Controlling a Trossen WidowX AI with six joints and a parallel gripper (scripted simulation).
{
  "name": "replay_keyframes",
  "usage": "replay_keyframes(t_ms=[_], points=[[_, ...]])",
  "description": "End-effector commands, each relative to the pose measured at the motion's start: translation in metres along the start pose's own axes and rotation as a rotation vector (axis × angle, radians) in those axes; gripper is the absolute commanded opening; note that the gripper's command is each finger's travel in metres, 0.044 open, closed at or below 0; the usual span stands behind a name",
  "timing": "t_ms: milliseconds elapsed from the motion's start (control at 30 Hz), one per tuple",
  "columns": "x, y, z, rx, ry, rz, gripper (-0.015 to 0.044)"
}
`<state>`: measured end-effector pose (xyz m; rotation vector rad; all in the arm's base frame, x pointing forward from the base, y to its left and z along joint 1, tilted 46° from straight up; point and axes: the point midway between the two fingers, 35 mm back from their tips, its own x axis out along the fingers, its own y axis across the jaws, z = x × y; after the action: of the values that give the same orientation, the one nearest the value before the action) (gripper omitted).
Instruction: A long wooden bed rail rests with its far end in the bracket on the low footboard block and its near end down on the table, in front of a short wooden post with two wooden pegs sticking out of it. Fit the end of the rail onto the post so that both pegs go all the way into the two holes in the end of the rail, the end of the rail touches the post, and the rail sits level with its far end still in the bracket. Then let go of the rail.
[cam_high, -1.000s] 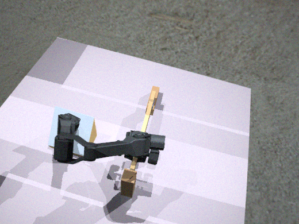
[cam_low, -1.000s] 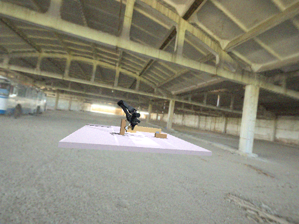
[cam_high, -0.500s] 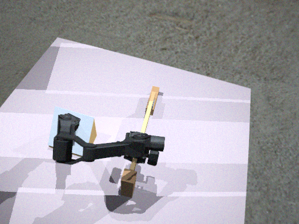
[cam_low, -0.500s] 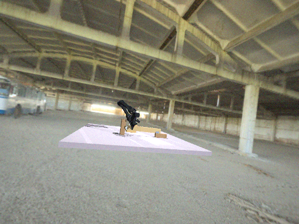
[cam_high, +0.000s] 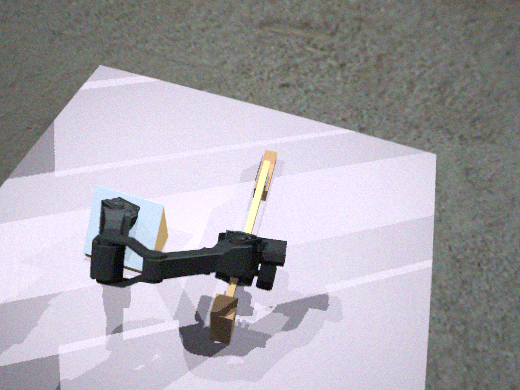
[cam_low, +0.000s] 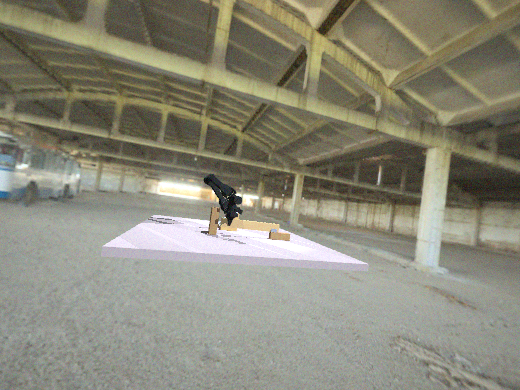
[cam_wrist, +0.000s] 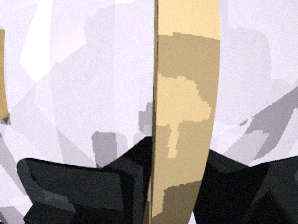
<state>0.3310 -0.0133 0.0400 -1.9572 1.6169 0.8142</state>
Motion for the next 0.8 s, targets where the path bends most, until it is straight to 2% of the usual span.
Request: replay_keyframes(t_ms=[0,767], points=[[-0.0018,-0.0015,-0.0013,-0.004,-0.001,-0.006,0.0],[-0.0015,-0.002,-0.0086,-0.004,-0.001,-0.006,0.0]])
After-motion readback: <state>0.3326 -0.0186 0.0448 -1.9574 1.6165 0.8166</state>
